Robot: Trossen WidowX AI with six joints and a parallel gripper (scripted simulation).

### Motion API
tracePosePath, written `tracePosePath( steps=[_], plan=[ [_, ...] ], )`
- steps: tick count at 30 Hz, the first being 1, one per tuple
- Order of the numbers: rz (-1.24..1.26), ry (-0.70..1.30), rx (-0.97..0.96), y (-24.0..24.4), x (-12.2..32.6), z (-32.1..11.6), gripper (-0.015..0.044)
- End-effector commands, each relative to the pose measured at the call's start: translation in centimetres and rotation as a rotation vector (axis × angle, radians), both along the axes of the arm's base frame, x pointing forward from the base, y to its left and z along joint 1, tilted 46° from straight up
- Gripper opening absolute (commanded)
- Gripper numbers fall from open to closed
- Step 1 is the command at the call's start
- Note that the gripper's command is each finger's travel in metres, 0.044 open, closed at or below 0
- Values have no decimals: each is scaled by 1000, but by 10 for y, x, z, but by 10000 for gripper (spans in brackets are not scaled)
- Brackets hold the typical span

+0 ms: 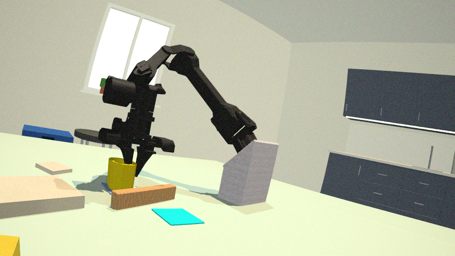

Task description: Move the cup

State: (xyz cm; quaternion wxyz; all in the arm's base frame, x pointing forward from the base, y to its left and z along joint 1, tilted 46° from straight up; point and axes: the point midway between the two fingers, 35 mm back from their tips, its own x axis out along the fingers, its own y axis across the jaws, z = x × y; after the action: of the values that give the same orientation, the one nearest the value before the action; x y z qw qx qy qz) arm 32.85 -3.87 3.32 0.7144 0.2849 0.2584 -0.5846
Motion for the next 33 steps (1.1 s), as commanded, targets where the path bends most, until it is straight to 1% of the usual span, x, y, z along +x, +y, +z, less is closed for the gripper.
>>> tracePosePath(
  steps=[1,8,13,27,33],
  plan=[
    [0,-1,0,0,0,0,53],
    [0,-1,0,0,0,0,0],
    [0,0,1,6,-1,6,0],
    [3,5,-4,42,-12,38,0],
    [3,5,-4,45,-14,38,0]
  ],
)
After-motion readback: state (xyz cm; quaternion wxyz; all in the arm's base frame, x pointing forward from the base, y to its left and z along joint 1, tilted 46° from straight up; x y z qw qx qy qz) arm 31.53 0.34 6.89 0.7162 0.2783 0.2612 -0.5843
